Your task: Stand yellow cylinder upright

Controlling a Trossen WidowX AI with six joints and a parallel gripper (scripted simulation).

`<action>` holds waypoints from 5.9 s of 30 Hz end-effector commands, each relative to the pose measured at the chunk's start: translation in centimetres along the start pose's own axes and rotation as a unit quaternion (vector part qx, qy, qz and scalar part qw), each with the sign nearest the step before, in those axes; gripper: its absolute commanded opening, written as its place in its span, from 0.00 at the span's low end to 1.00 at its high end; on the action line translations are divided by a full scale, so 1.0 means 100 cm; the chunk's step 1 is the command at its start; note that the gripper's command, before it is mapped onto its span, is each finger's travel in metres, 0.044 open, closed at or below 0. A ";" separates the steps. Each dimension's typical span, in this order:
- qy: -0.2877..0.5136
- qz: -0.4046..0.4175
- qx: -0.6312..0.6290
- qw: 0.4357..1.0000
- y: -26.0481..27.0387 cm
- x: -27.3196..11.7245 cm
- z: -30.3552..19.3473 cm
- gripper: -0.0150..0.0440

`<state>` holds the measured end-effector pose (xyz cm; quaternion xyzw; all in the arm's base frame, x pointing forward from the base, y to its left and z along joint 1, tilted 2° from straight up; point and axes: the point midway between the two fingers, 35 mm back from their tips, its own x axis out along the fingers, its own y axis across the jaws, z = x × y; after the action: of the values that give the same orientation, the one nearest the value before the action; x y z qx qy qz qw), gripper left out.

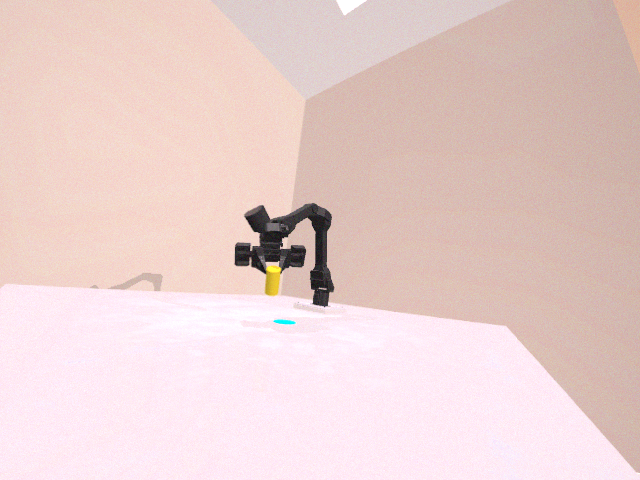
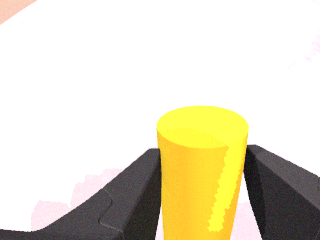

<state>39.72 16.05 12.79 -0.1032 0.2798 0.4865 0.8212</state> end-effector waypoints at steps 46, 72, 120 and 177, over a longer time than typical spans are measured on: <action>-0.135 0.033 -0.015 0.990 0.008 -0.025 -0.008 0.43; -0.192 0.056 -0.038 0.979 0.021 -0.043 -0.015 0.43; -0.252 0.093 -0.083 0.960 0.050 -0.071 -0.032 0.43; -0.252 0.093 -0.084 0.959 0.041 -0.011 -0.123 0.43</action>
<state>31.49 11.87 3.77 -0.0178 0.0322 0.5912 0.8057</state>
